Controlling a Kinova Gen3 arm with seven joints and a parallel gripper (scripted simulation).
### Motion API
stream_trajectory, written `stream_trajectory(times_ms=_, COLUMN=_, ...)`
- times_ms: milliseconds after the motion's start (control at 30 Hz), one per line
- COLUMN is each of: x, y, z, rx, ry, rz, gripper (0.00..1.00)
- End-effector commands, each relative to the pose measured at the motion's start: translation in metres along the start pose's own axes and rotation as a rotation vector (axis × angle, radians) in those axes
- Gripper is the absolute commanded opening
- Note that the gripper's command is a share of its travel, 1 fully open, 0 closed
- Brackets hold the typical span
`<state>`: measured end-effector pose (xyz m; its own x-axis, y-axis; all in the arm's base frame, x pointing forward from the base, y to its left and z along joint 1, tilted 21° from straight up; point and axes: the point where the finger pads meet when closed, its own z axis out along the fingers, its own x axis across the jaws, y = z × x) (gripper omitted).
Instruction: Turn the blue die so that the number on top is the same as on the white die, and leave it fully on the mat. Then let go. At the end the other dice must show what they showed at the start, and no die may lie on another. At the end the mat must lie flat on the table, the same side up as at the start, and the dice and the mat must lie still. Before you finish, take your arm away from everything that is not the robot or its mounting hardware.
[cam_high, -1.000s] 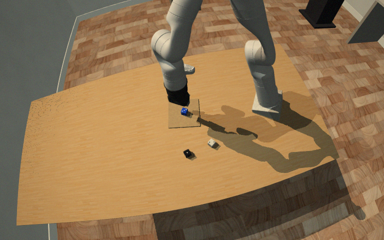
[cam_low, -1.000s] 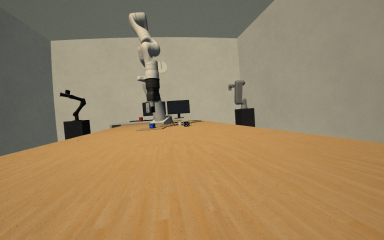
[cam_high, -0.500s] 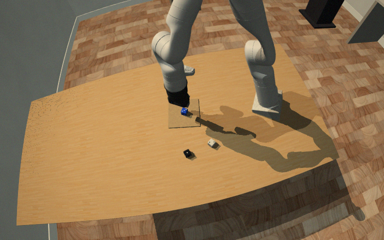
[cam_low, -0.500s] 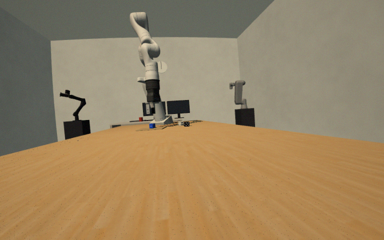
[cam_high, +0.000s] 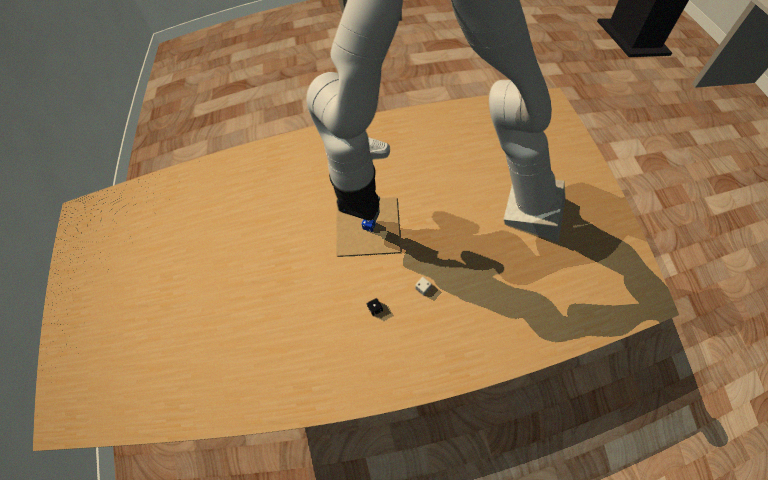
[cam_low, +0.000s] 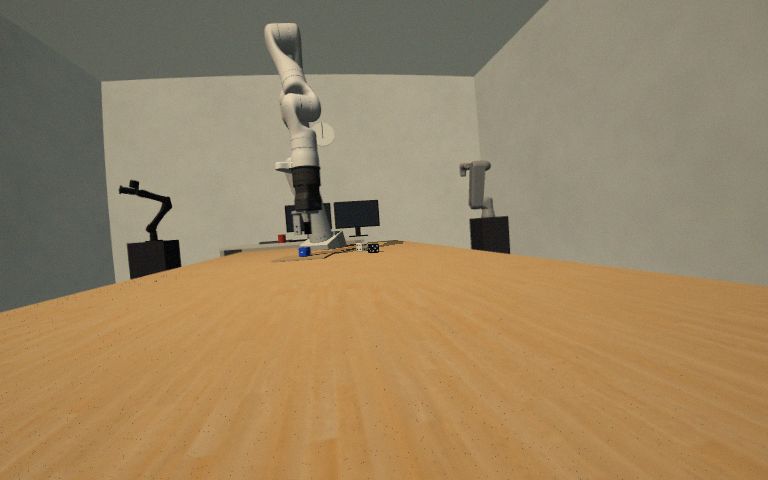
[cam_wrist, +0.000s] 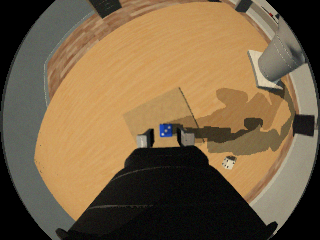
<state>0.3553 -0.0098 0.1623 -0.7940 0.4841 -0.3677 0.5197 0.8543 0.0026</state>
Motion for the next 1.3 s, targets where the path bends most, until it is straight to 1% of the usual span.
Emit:
stream_trajectory(times_ms=0, x=0.001, y=-0.001, z=0.007, rx=0.004, ry=0.003, rz=0.0, gripper=0.79)
stream_trajectory(times_ms=400, x=0.001, y=-0.001, z=0.023, rx=0.004, ry=0.003, rz=0.0, gripper=0.79)
stream_trajectory(times_ms=767, x=0.001, y=-0.001, z=0.027, rx=0.004, ry=0.003, rz=0.0, gripper=0.79)
stream_trajectory(times_ms=1267, x=0.001, y=-0.001, z=0.028, rx=0.004, ry=0.003, rz=0.0, gripper=0.79)
